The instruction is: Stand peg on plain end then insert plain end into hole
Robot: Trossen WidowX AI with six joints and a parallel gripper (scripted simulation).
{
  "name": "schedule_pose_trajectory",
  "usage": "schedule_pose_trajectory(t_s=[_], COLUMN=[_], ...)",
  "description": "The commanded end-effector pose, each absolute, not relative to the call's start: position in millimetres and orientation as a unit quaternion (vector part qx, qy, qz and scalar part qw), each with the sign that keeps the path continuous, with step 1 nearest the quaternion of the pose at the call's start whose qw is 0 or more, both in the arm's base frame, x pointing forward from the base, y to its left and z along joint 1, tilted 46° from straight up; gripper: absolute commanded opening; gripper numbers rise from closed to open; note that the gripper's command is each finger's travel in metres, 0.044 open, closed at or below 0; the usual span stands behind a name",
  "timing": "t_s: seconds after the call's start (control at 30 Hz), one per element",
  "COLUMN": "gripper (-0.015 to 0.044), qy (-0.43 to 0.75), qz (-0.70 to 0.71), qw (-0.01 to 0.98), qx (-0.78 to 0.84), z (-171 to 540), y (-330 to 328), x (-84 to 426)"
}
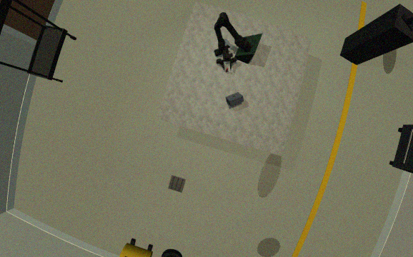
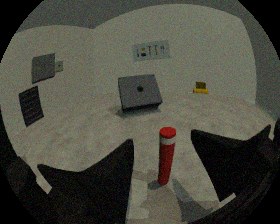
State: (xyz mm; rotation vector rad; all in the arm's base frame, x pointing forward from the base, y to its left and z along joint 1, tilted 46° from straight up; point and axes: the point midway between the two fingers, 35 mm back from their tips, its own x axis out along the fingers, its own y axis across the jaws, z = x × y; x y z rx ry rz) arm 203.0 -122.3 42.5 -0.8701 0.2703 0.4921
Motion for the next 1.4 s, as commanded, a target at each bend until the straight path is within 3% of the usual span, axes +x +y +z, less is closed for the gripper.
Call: schedule_pose_trajectory(t_s=[0.0,0.1,0.37,1.13,1.37], gripper=[0.0366,0.044,0.044,0.044,0.044], qy=[0.129,0.129,0.134,0.127,0.205], qz=[0.235,0.235,0.241,0.234,0.237], qw=[0.869,0.869,0.867,0.87,0.877], qx=[-0.415,-0.415,-0.416,-0.416,-0.365], z=[43,43,52,154,141], y=[-122,-122,-117,-7,-12], x=[203,203,206,198,202])
